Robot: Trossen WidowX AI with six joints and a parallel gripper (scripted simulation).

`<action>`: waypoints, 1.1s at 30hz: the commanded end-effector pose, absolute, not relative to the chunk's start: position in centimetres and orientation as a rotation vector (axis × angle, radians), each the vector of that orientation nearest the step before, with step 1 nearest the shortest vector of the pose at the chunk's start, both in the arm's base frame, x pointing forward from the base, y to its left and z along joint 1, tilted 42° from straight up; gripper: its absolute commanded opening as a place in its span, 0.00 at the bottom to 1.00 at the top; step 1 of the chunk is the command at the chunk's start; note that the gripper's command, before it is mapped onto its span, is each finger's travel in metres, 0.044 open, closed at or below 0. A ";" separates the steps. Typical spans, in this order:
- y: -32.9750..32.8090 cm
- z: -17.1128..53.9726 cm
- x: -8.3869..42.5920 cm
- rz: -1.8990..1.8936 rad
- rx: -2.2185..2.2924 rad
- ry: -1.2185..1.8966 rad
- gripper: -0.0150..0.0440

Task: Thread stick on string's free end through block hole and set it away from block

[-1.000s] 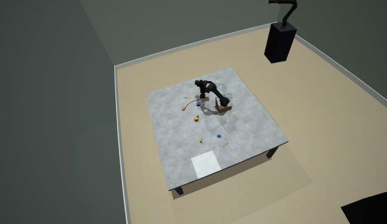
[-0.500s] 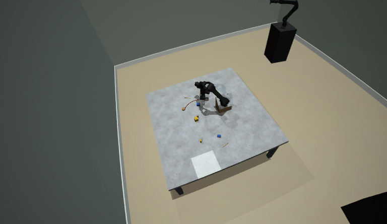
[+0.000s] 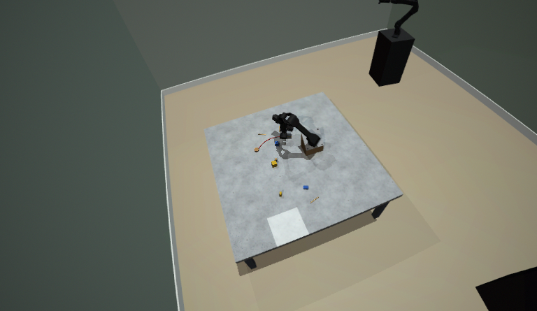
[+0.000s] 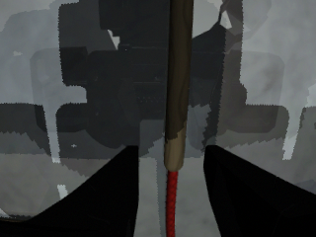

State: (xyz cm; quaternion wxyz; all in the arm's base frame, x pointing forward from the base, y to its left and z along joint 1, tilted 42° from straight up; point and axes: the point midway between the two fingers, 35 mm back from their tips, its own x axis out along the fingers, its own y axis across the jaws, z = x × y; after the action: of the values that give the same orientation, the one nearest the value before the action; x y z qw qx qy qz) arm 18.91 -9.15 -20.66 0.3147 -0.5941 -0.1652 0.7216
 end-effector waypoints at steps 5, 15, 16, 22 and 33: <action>-8.6 -21.1 18.8 1.897 -1.561 -0.433 0.47; -8.8 -21.0 18.8 1.902 -1.563 -0.437 0.25; -8.8 -21.0 18.8 1.902 -1.563 -0.437 0.25; -9.1 -20.7 18.8 1.902 -1.563 -0.436 0.25; -10.0 -19.6 19.1 1.903 -1.563 -0.435 0.25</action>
State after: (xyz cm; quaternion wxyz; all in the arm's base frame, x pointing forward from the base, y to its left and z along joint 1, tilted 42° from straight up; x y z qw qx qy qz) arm 18.80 -9.36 -20.01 0.3189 -0.5889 -0.1668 0.7236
